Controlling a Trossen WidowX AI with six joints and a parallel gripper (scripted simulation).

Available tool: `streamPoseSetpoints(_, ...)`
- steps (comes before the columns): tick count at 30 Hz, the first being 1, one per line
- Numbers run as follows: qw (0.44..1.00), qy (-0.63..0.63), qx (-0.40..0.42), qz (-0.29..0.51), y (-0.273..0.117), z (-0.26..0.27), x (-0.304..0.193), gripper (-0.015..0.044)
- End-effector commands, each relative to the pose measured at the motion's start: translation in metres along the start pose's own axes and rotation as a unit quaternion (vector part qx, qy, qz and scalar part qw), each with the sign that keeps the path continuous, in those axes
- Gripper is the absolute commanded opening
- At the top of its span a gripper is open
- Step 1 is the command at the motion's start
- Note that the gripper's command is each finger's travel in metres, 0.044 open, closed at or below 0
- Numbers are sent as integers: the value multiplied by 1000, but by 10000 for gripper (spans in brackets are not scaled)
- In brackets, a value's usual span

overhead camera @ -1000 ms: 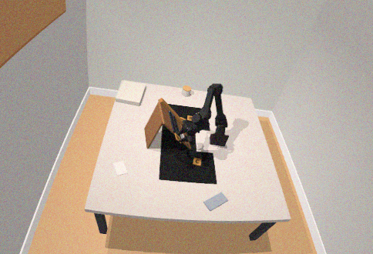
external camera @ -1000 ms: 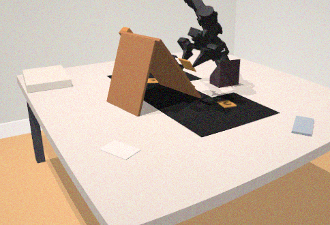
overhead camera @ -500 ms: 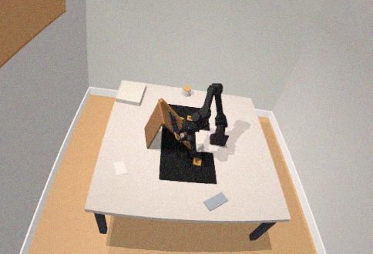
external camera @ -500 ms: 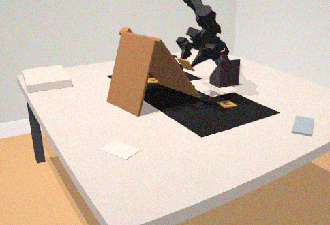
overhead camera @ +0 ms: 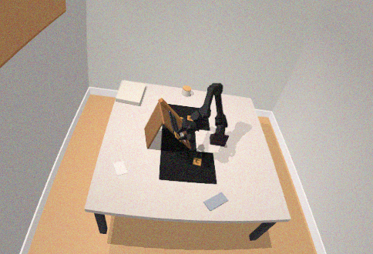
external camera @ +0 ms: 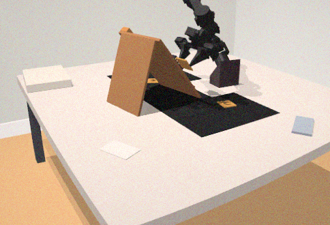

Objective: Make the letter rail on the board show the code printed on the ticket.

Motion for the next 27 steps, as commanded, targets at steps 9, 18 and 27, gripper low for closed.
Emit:
streamPoseSetpoints(9,1000,2,2,-3,-1,-7,1,0)
streamPoseSetpoints(18,1000,2,2,-3,-1,-12,0,0)
streamPoseSetpoints(27,1000,1,2,-2,-1,-16,0,0)
Point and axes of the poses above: the point midway between the two fingers, 35 mm back from their tips, its own y axis out along the fingers, its own z axis across the jaws, x = y × z, the point moved 8 cm from there along -y, back along the fingers, and after that the axes turned 6 degrees about -y, right-handed, at the moved point
